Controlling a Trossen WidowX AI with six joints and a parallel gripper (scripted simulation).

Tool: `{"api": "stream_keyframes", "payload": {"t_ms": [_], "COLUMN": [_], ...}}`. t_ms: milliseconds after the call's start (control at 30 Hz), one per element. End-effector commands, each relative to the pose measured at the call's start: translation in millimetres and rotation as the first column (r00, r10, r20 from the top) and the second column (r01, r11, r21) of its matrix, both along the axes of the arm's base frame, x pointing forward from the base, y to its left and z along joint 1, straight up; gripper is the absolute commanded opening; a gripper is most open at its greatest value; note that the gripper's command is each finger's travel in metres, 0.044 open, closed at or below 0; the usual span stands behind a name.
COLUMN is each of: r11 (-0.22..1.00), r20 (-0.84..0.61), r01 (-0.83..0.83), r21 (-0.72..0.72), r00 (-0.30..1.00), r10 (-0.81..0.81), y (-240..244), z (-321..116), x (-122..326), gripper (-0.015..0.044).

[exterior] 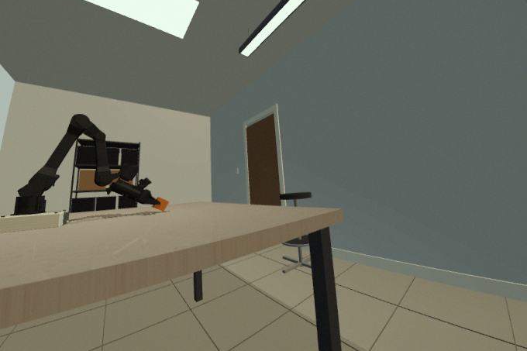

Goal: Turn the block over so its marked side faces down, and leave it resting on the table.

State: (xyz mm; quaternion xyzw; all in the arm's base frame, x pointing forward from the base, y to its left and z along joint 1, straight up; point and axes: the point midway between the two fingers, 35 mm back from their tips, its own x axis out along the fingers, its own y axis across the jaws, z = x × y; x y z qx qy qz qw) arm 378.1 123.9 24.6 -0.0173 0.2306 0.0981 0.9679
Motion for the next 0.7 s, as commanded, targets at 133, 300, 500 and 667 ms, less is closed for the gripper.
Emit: {"api": "stream_keyframes", "payload": {"t_ms": [133, 300, 500, 667], "r11": [1.000, 1.000, 1.000, 1.000], "r20": [0.004, 0.004, 0.004, 0.004], "r01": [0.000, 0.000, 0.000, 0.000], "r21": [-0.006, -0.006, -0.006, -0.006], "r00": [1.000, 1.000, 1.000, 1.000], "r10": [0.000, 0.000, 0.000, 0.000], "y": [-0.4, -0.4, -0.4, -0.4], "z": [0.2, 0.2, 0.2, 0.2], "x": [0.1, 0.1, 0.1, 0.1], "gripper": [0.0263, 0.0394, 0.0440, 0.0440]}}
